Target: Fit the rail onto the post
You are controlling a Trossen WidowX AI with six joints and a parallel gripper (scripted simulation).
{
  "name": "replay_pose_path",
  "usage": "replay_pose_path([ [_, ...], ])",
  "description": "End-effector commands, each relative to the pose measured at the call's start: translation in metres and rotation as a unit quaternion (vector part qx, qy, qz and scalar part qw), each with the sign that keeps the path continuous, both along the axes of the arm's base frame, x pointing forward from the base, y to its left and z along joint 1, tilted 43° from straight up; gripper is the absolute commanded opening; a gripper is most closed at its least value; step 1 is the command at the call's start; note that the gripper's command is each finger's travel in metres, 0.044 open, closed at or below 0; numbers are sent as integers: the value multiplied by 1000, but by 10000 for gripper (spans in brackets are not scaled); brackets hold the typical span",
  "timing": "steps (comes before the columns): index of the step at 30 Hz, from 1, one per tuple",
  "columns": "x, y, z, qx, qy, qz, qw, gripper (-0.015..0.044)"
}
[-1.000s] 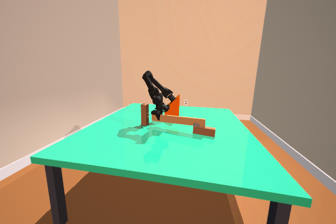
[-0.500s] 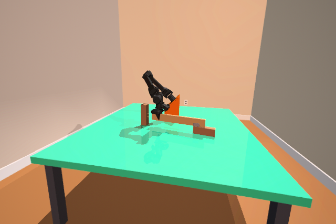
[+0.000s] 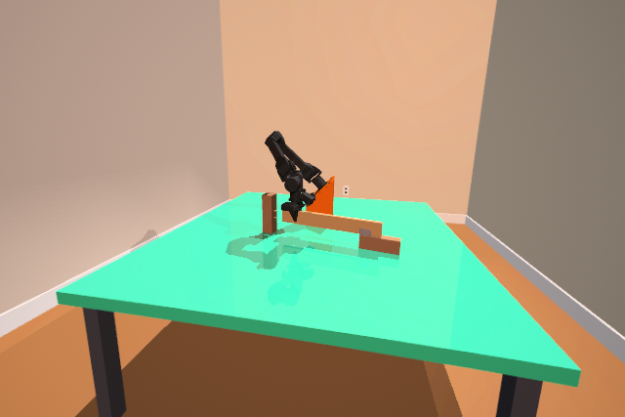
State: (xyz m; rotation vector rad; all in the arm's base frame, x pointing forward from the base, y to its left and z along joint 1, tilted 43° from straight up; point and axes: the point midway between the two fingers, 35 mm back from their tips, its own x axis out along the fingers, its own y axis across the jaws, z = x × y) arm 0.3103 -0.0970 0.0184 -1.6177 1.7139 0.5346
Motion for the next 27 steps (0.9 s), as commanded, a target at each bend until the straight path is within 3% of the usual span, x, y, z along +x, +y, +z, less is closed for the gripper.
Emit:
replay_pose_path([
  [1,2,0,-1,2,-3,2,1000,0],
  [27,0,0,-1,2,-3,2,1000,0],
])
